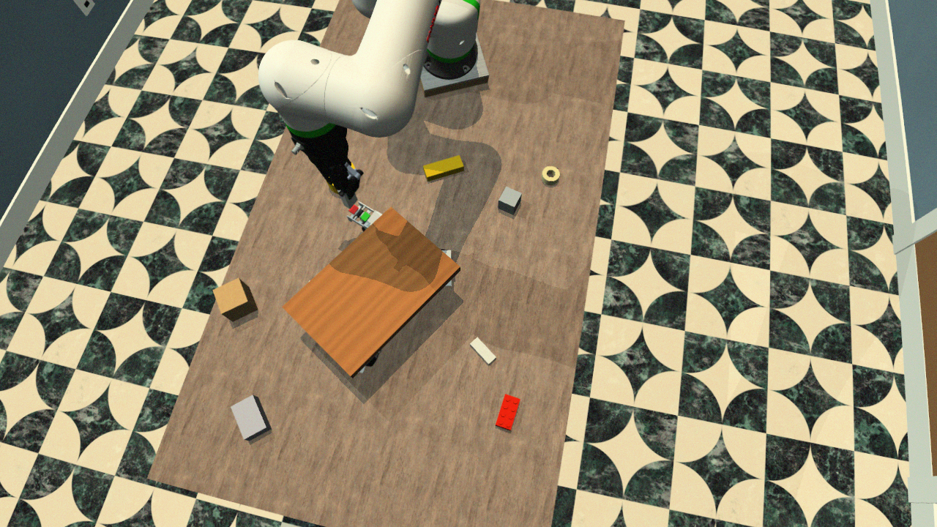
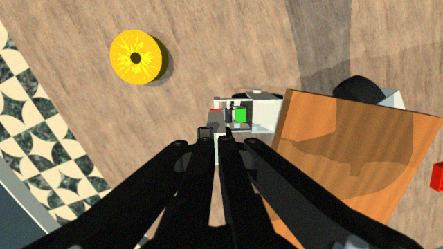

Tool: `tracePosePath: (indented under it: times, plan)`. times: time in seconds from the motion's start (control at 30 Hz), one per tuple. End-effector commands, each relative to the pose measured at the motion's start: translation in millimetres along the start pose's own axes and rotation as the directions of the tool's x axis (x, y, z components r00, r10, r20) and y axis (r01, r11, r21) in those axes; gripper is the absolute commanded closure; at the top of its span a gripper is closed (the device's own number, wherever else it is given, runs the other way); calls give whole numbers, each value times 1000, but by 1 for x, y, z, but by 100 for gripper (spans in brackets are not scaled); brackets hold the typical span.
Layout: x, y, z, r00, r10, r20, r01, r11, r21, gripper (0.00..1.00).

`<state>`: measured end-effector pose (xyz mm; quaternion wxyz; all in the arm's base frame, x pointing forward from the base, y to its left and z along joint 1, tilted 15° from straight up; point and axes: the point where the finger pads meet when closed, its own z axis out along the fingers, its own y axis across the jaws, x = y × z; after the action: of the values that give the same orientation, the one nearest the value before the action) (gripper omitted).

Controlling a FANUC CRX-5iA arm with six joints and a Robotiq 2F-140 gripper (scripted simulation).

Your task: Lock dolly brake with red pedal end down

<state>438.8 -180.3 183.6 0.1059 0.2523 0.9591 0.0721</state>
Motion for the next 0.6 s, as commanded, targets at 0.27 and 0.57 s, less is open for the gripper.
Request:
tracePosePath:
  times: [0.27, 0.57]
  plan:
    - [0, 0, 15, 1000, 0, 1, 0, 1000, 0, 100]
    - [-1, 0, 23, 1000, 0, 1, 0, 1000, 0, 100]
